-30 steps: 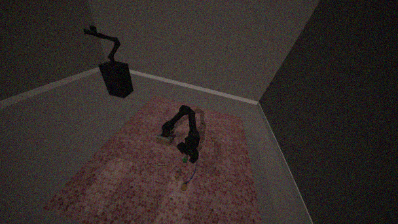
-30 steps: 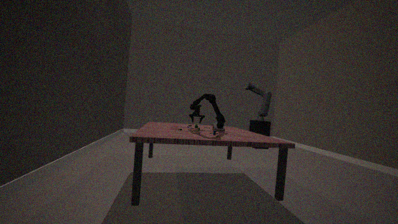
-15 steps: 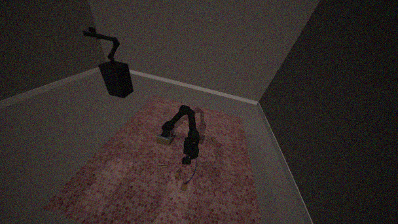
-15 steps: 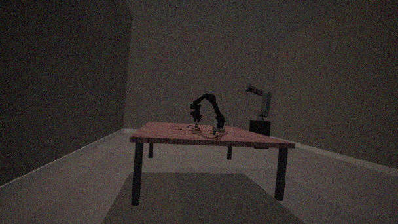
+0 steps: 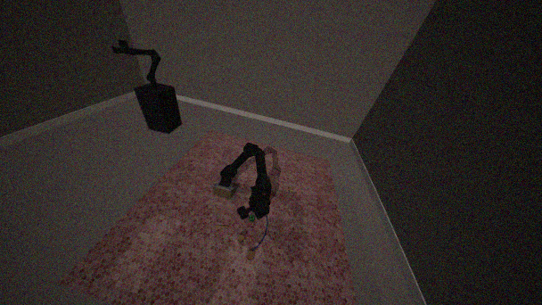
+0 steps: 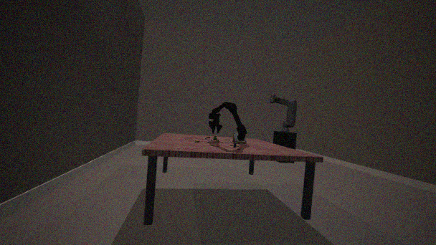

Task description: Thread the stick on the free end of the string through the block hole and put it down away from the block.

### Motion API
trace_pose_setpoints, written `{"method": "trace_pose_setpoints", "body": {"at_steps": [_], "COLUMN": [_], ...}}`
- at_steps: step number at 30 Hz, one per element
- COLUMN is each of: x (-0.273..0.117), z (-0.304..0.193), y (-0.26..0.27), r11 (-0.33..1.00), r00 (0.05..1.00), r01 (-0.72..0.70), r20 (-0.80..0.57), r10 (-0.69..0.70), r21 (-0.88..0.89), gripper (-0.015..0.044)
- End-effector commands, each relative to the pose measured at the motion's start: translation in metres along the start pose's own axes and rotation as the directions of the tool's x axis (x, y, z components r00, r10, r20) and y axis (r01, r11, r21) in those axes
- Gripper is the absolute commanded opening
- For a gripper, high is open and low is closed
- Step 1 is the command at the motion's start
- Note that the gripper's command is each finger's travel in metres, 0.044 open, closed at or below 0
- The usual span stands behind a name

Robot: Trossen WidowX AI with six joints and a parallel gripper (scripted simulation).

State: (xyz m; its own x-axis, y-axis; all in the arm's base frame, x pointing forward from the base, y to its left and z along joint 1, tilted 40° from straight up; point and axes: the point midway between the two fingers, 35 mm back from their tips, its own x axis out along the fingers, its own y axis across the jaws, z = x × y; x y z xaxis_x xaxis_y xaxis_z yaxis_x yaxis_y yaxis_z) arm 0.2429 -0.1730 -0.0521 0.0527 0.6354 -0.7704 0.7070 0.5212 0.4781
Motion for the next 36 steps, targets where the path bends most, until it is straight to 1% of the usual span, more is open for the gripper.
{"method": "trace_pose_setpoints", "body": {"at_steps": [1,12,20,29,36], "x": [-0.004,-0.004,-0.004,-0.004,0.006], "z": [0.000,0.000,0.000,0.000,0.001], "y": [-0.004,-0.004,-0.004,-0.004,-0.004], "r11": [0.830,0.830,0.830,0.830,0.830], "r00": [1.000,1.000,1.000,1.000,1.000], "r01": [0.010,0.010,0.010,0.010,0.010], "r20": [-0.006,-0.006,-0.006,-0.006,-0.006], "r10": [-0.008,-0.008,-0.008,-0.008,-0.008], "r21": [0.558,0.558,0.558,0.558,0.558], "gripper": [0.0440,0.0440,0.0236,0.0236,0.0236]}}
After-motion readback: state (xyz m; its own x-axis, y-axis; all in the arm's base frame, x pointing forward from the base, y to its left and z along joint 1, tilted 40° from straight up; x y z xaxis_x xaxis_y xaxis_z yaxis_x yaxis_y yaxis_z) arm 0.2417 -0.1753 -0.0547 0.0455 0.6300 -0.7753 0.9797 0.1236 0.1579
